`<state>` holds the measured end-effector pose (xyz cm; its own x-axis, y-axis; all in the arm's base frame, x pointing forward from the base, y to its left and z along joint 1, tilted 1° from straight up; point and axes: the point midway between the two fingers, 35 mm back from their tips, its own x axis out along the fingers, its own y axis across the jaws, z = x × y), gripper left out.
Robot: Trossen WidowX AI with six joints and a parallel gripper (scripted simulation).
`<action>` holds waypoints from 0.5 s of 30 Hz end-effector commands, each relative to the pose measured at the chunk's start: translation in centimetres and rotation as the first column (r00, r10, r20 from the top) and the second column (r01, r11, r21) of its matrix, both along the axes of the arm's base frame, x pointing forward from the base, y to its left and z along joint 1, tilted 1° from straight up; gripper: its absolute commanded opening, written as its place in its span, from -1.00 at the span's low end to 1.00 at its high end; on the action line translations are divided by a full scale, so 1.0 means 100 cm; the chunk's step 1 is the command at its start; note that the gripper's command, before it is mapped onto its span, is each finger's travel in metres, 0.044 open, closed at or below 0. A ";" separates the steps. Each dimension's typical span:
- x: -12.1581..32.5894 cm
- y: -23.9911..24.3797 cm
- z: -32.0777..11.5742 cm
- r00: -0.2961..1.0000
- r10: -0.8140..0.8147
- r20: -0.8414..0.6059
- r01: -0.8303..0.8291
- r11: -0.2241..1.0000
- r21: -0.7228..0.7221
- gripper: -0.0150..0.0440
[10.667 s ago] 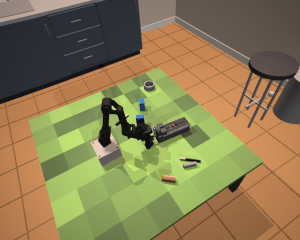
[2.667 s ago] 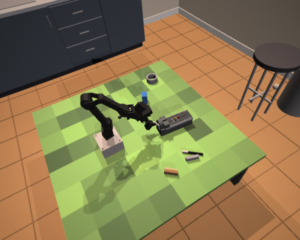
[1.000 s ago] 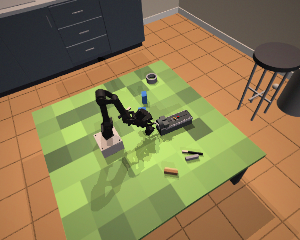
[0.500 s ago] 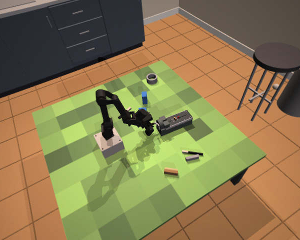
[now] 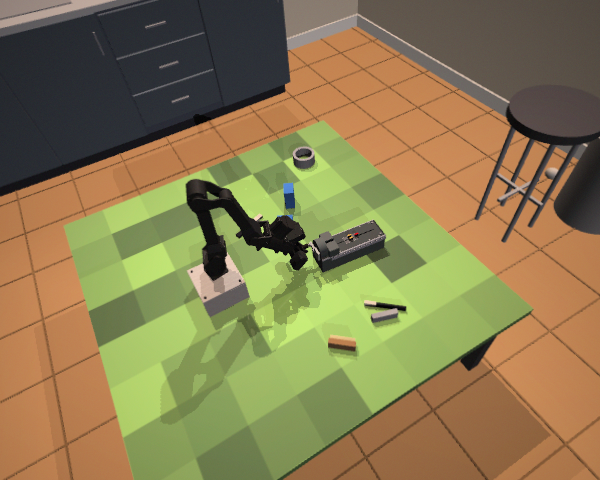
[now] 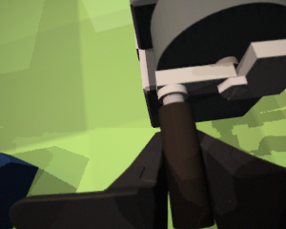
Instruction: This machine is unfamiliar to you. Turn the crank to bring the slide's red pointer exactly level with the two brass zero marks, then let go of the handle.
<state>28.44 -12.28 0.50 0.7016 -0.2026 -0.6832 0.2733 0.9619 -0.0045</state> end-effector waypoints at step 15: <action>-0.005 -0.014 0.028 1.000 -0.002 0.005 0.002 1.000 0.001 -0.49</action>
